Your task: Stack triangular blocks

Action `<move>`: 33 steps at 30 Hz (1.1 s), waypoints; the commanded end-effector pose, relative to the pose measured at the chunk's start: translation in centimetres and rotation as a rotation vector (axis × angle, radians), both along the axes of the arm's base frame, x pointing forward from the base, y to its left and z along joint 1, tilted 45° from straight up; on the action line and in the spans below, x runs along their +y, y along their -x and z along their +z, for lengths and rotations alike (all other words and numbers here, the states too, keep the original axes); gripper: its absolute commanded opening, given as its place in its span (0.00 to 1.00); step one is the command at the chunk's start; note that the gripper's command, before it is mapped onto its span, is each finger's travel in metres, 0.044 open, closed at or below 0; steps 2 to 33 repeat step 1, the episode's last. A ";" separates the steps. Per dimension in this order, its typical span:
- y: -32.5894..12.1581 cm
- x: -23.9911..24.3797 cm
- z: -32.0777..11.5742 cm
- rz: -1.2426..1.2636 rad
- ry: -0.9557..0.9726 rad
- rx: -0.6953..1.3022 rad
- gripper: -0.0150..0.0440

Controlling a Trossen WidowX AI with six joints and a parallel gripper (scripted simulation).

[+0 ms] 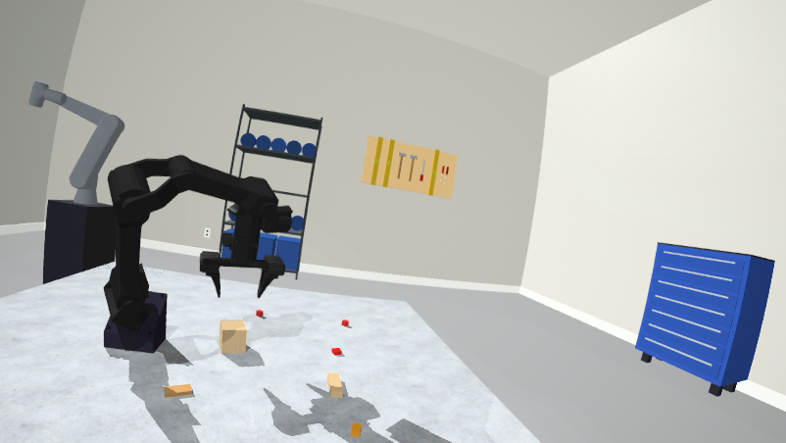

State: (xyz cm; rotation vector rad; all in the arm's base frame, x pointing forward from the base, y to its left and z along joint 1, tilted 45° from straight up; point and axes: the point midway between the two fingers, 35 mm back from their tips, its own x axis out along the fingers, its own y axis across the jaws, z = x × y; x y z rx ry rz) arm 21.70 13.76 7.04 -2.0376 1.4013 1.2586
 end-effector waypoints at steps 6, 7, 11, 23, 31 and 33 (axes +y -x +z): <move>0.0 0.0 0.0 0.004 -0.001 0.001 1.00; 0.0 0.0 0.0 0.004 -0.001 0.001 1.00; 0.0 0.0 0.0 0.004 -0.001 0.001 1.00; 0.0 0.0 0.0 0.004 -0.001 0.001 1.00; 0.0 0.0 0.0 0.004 -0.001 0.001 1.00; 0.0 0.0 0.0 0.004 -0.001 0.001 1.00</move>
